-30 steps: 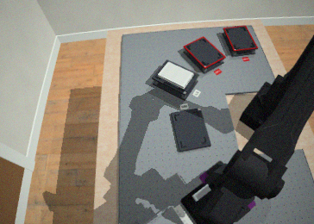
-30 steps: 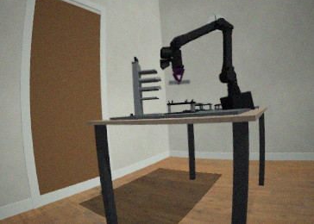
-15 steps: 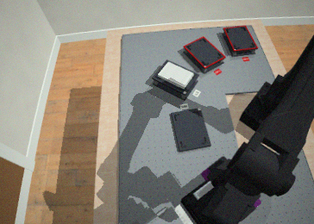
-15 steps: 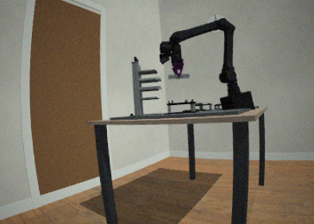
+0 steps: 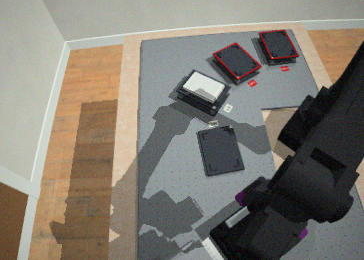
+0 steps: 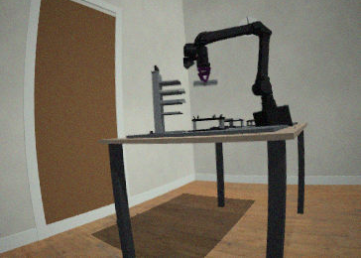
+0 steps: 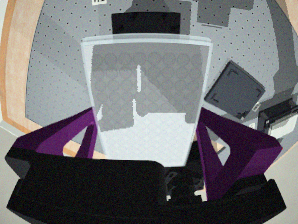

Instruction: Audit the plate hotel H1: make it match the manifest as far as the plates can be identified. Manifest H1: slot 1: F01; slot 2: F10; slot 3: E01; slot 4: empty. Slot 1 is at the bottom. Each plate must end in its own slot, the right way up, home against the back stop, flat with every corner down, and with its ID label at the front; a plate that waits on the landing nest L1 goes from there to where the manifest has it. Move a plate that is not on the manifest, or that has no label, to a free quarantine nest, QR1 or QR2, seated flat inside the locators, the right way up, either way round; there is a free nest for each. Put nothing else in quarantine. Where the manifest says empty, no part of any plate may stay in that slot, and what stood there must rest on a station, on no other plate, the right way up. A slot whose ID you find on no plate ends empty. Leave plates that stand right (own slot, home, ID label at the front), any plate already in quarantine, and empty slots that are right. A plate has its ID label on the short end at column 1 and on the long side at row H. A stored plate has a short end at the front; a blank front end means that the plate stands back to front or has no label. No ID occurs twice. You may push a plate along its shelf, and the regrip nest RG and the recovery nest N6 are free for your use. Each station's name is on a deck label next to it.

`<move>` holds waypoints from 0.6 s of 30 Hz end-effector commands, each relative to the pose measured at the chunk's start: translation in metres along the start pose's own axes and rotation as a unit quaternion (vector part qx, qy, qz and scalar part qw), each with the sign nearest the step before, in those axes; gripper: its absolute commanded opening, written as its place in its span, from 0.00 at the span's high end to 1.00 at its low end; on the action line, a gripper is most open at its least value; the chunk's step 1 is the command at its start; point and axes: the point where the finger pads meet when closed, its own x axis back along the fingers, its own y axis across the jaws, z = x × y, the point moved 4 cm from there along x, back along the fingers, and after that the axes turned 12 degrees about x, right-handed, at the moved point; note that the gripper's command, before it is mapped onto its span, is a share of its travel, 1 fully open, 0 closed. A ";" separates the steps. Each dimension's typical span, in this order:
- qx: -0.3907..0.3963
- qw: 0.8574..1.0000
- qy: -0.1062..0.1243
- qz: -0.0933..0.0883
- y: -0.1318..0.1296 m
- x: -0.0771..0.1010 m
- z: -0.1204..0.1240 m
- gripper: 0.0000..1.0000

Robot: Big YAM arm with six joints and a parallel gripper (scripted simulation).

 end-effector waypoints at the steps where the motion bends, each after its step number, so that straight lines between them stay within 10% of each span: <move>1: -0.039 0.999 -0.010 0.001 -0.015 0.011 0.003 0.14; 18: -0.163 0.987 -0.010 0.002 -0.064 0.011 0.011 0.14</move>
